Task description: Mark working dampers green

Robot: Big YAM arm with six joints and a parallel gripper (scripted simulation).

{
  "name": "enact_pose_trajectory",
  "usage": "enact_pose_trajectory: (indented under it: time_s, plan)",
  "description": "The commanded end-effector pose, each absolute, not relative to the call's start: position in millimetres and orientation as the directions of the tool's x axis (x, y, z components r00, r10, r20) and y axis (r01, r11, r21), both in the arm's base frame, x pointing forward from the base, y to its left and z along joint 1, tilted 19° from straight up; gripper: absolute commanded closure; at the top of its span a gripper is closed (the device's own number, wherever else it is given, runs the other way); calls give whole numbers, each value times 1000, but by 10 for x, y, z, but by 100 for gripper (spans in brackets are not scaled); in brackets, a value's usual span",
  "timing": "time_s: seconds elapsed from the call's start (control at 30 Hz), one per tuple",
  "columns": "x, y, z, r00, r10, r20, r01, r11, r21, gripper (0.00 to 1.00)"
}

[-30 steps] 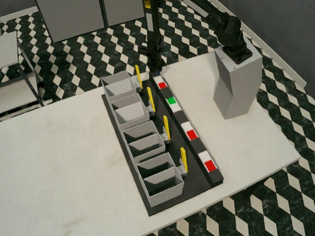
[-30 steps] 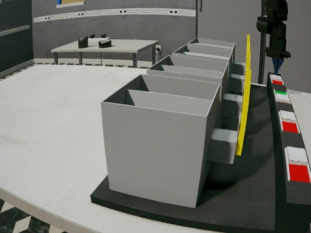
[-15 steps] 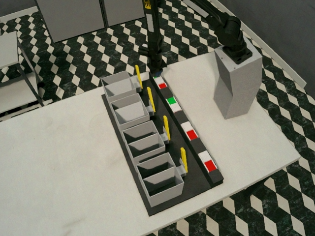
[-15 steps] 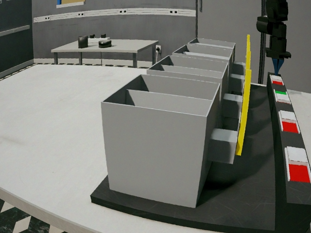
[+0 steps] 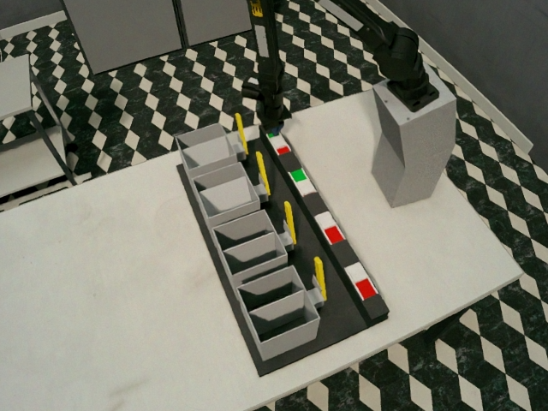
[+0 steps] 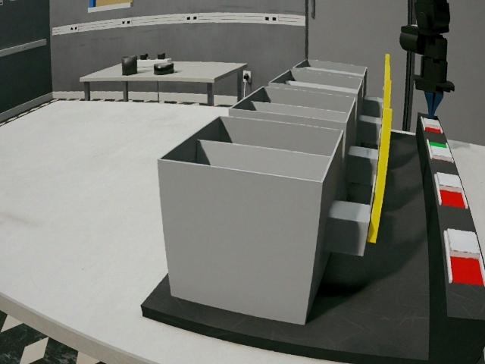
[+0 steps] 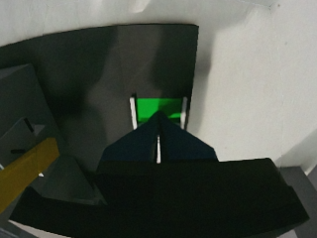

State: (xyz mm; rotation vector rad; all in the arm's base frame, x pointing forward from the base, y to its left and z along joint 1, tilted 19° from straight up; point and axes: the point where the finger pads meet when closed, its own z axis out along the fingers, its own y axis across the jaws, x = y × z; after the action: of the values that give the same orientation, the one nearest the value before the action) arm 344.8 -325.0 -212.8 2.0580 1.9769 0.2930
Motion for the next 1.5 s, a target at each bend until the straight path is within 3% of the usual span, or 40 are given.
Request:
enact_pose_trajectory:
  time_s: [0.0, 1.47]
  plan:
    - [3504, -3191, -2041, 36, 998, -49, 940, -18, 340, 100]
    - [3518, -3022, -2041, 39, 998, -50, 939, -20, 344, 100]
